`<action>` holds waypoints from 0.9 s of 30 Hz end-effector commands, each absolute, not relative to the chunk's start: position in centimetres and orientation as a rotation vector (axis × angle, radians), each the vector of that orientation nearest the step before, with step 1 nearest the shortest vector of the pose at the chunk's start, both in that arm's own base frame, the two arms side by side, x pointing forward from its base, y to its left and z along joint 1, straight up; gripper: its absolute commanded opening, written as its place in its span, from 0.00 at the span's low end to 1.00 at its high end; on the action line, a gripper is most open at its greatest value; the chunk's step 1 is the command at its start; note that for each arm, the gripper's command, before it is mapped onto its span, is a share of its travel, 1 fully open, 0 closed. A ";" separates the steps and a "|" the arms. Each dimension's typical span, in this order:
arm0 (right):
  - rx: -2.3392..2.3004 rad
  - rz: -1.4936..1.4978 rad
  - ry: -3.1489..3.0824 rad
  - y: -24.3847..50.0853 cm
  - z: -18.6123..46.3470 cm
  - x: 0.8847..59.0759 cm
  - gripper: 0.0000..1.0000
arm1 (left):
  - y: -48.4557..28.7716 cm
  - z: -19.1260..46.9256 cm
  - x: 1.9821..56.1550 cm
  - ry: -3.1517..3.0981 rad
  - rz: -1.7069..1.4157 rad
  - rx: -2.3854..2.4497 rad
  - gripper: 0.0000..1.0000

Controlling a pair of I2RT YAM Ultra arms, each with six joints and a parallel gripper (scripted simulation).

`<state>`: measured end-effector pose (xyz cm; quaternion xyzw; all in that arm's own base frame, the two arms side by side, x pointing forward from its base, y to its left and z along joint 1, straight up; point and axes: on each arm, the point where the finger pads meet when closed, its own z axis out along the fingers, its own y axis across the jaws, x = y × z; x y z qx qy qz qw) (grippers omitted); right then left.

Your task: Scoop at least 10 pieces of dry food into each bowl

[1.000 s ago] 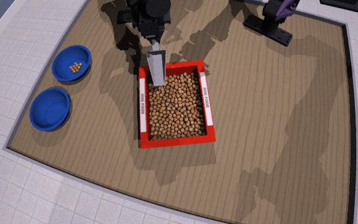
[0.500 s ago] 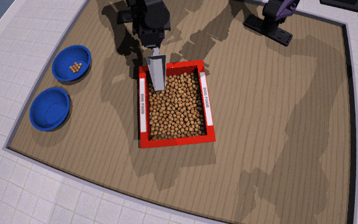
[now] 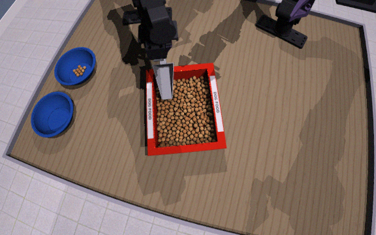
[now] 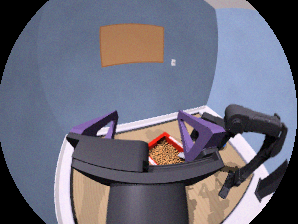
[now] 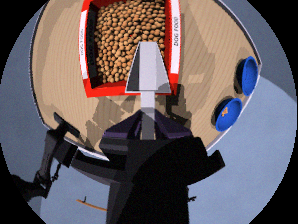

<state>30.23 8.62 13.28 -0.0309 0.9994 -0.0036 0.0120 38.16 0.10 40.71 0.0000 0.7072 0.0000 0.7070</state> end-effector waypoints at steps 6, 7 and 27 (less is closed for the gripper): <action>-0.092 -0.002 3.176 8.2 12.8 31.2 0.00 | 0.1 41.6 37.8 1.552 0.000 0.000 1.00; -0.092 -0.001 3.180 8.1 12.8 31.3 0.00 | 0.1 41.6 37.8 1.552 0.000 0.000 1.00; -0.077 0.000 3.167 8.0 11.1 32.5 0.00 | 0.1 41.6 37.8 1.552 0.000 0.000 1.00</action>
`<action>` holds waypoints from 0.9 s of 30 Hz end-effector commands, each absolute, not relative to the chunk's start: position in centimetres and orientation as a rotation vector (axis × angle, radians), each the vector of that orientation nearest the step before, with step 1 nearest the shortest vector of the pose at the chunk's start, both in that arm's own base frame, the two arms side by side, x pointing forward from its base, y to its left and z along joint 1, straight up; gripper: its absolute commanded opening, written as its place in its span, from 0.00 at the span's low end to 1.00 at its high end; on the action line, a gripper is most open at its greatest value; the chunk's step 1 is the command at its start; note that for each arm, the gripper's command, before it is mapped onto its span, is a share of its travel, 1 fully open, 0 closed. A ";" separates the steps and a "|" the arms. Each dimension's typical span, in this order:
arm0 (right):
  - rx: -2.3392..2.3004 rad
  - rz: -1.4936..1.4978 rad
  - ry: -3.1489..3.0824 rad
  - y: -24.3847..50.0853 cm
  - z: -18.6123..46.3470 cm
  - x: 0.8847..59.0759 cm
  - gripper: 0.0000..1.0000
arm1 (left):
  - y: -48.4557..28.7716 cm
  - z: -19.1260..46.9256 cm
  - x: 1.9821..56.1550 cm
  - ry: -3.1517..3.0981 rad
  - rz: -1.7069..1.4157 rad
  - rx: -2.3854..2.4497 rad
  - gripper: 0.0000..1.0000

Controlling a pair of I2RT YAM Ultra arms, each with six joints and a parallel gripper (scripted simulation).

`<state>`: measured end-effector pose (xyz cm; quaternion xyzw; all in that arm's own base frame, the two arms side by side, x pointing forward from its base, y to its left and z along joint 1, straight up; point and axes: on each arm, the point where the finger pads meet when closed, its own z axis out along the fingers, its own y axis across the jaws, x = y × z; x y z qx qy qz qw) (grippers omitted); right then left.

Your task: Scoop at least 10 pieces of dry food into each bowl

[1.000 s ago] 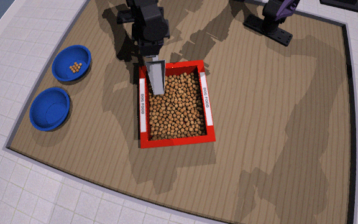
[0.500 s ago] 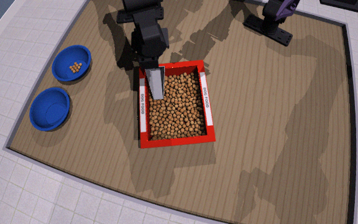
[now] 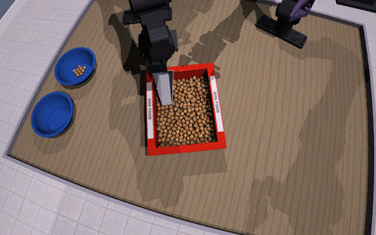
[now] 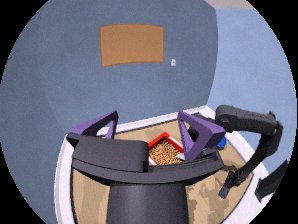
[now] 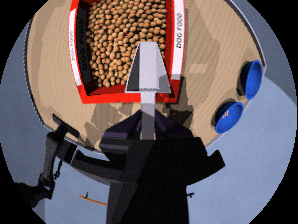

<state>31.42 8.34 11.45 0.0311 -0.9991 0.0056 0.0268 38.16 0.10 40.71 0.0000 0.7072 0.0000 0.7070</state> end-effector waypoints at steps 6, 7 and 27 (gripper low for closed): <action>0.096 0.008 -3.089 8.3 10.0 32.0 0.00 | 0.1 41.6 37.8 1.552 0.000 0.000 1.00; 0.088 0.003 -3.096 8.2 10.1 32.3 0.00 | 0.1 41.6 37.8 1.552 0.000 0.000 1.00; 0.095 0.002 -3.112 8.4 10.5 33.7 0.00 | 0.1 41.6 37.8 1.552 0.000 0.000 1.00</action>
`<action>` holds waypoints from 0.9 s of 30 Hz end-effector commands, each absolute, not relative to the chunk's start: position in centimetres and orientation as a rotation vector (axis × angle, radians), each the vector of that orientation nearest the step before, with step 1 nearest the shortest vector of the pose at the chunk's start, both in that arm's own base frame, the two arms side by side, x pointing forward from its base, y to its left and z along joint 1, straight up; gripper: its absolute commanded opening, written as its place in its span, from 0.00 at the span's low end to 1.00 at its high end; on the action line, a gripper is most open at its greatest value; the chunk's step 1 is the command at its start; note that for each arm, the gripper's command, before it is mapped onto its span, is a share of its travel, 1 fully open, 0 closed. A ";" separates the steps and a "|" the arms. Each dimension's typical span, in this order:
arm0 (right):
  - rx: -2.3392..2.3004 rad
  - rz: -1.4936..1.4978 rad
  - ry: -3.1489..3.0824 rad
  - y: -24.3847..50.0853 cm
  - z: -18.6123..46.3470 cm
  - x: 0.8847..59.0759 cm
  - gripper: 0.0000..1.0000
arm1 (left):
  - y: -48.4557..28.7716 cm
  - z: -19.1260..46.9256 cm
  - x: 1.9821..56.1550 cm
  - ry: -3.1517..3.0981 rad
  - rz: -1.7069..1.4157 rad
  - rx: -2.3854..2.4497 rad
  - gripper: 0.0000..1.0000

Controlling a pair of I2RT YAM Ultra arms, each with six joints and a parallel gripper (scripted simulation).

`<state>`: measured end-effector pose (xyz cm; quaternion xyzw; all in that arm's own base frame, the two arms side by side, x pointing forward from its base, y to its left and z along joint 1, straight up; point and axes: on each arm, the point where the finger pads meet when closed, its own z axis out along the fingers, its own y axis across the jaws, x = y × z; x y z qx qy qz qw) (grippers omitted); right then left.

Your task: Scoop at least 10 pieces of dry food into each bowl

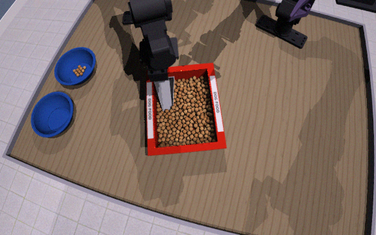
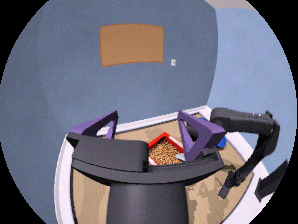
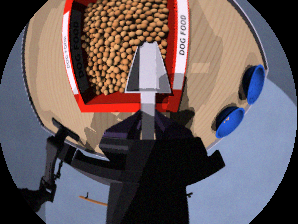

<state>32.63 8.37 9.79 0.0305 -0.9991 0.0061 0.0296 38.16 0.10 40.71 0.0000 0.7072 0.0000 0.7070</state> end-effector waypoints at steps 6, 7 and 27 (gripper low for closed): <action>0.082 0.001 -3.126 8.2 10.1 34.7 0.00 | 0.1 41.6 37.8 1.552 0.000 0.000 1.00; 0.077 0.002 -3.126 8.1 10.0 34.8 0.00 | 0.1 41.6 37.8 1.552 0.000 0.000 1.00; 0.060 0.012 -3.092 8.0 9.1 35.5 0.00 | 0.1 41.6 37.8 1.552 0.000 0.000 1.00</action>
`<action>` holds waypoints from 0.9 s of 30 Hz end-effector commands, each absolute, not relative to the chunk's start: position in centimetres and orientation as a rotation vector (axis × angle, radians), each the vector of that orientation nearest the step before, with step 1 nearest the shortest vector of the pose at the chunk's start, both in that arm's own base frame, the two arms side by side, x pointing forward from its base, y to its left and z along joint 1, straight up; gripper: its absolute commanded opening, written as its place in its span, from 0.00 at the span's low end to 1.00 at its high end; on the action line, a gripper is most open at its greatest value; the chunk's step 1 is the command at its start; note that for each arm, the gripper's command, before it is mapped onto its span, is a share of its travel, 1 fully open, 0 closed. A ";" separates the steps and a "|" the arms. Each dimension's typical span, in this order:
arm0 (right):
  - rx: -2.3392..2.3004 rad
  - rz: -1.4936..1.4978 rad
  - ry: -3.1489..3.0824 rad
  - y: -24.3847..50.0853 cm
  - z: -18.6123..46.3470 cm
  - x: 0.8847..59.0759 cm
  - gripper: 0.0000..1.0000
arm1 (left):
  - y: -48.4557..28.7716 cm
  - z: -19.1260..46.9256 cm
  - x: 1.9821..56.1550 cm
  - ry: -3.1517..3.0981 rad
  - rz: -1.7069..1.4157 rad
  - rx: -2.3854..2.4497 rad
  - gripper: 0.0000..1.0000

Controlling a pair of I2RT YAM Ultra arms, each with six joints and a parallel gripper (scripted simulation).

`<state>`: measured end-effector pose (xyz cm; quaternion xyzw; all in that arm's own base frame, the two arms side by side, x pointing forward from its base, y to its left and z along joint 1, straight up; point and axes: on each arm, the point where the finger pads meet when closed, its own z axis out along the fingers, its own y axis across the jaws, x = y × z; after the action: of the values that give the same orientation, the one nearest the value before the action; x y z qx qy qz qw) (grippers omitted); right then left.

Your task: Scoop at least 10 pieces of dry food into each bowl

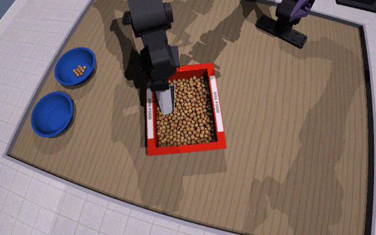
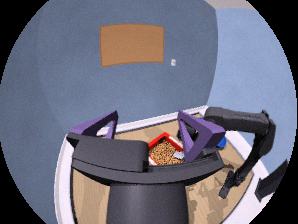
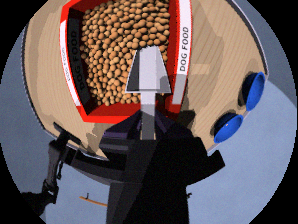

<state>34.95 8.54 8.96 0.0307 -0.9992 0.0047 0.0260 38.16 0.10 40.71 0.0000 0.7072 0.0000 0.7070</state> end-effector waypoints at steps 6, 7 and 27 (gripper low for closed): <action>0.086 0.010 -3.096 8.4 9.3 34.3 0.00 | 0.1 41.6 37.8 1.552 0.000 0.000 1.00; 0.079 0.009 -3.097 8.2 9.2 34.3 0.00 | 0.1 41.6 37.8 1.552 0.000 0.000 1.00; 0.110 -0.004 -3.148 9.1 10.5 35.6 0.00 | 0.4 37.0 39.4 1.670 -0.023 -0.013 0.26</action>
<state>34.95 8.57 8.92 0.0307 -0.9994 0.0033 0.0185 38.19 0.08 40.68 -0.0001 0.7071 -0.0017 0.7071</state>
